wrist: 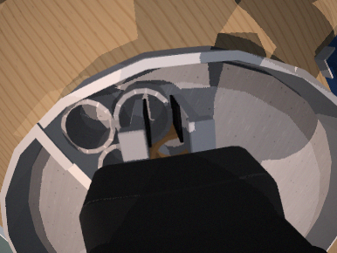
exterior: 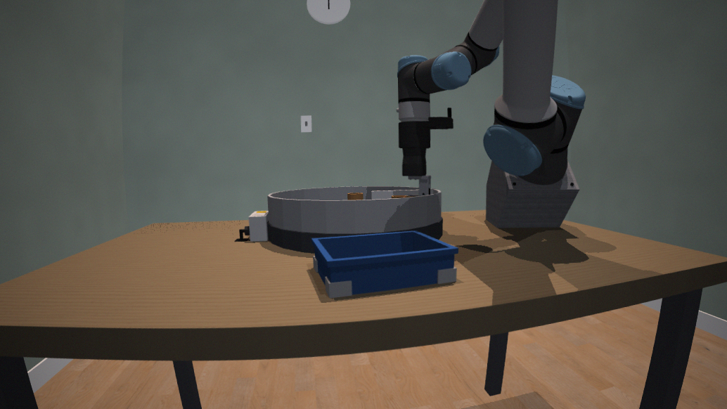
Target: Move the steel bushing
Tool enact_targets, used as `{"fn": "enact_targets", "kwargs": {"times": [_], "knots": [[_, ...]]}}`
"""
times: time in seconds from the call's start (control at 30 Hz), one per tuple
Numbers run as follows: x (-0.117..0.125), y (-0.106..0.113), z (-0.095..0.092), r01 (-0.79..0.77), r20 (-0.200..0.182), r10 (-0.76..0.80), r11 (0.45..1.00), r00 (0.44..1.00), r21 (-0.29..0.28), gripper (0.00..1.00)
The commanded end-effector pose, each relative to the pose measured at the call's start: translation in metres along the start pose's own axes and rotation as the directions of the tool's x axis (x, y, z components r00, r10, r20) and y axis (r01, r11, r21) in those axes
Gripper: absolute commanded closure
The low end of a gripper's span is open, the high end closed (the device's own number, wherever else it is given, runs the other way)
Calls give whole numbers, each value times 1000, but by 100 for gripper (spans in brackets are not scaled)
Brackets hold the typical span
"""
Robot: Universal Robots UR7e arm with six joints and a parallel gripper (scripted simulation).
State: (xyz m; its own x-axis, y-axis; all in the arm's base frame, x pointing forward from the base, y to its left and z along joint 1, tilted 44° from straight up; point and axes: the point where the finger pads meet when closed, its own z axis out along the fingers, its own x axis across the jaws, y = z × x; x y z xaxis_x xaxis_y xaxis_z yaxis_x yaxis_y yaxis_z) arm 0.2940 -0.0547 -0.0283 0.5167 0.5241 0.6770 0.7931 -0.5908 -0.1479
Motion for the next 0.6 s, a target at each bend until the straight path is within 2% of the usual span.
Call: {"fn": "enact_targets", "kwargs": {"times": [0.0, 0.57], "knots": [[1, -1, 2, -1, -2, 1, 1000, 1000, 4, 55], [1, -3, 4, -2, -3, 2, 1000, 1000, 7, 55]]}}
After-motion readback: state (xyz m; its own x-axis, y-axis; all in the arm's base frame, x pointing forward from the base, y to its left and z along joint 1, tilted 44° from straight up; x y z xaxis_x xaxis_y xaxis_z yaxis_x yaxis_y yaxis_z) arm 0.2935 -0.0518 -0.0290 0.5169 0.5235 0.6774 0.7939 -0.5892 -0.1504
